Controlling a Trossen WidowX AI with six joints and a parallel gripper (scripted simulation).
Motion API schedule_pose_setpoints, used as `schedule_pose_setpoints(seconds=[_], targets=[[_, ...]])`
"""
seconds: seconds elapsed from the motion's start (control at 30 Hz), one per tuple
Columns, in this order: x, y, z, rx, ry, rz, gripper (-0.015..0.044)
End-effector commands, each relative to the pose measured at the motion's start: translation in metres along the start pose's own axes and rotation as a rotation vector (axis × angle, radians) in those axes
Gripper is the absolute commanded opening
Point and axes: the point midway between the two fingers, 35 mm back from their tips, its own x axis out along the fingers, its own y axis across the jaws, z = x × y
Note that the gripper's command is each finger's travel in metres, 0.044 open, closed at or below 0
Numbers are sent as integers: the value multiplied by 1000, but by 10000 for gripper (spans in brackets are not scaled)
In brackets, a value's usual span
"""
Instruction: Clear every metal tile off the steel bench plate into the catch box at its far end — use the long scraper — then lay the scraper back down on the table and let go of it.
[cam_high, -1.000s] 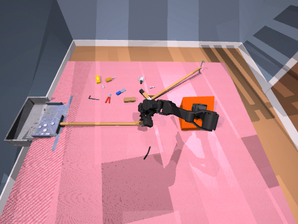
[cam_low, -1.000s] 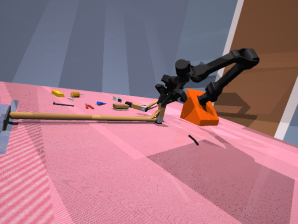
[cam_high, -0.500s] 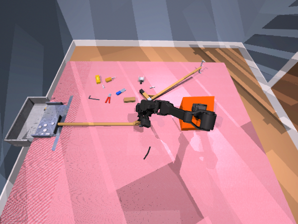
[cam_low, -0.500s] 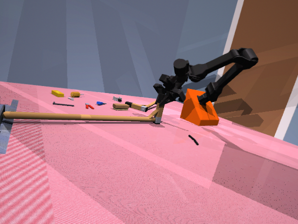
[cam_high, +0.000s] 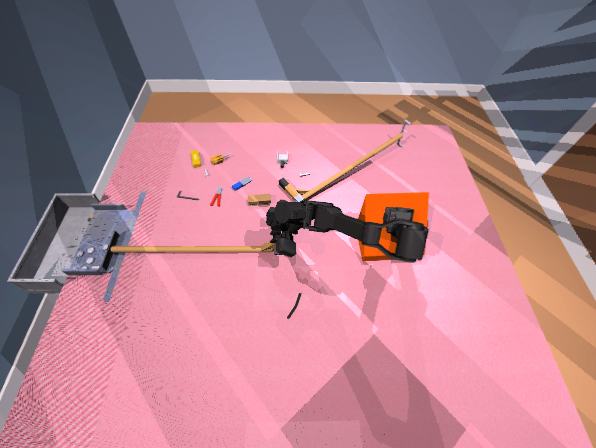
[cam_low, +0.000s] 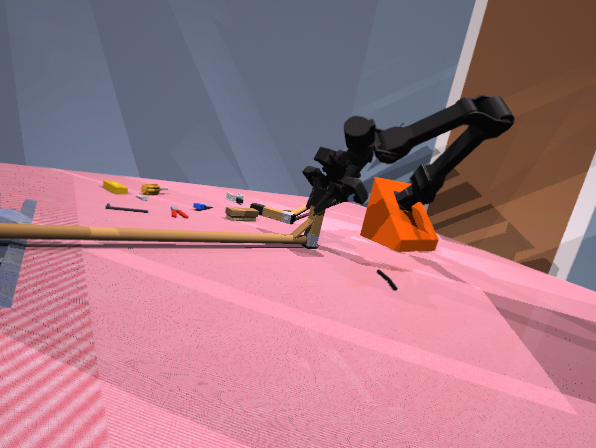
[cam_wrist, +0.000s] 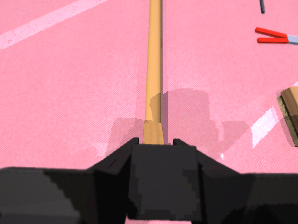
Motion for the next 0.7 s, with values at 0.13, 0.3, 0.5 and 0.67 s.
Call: schedule_pose_setpoints(seconds=[0.13, 0.3, 0.5, 0.67], targets=[[5, 3, 12, -6, -13, -1, 0], [8, 4, 15, -6, -13, 0, 0], [10, 4, 19, -6, -14, 0, 0], [13, 5, 24, -6, -14, 0, 0]])
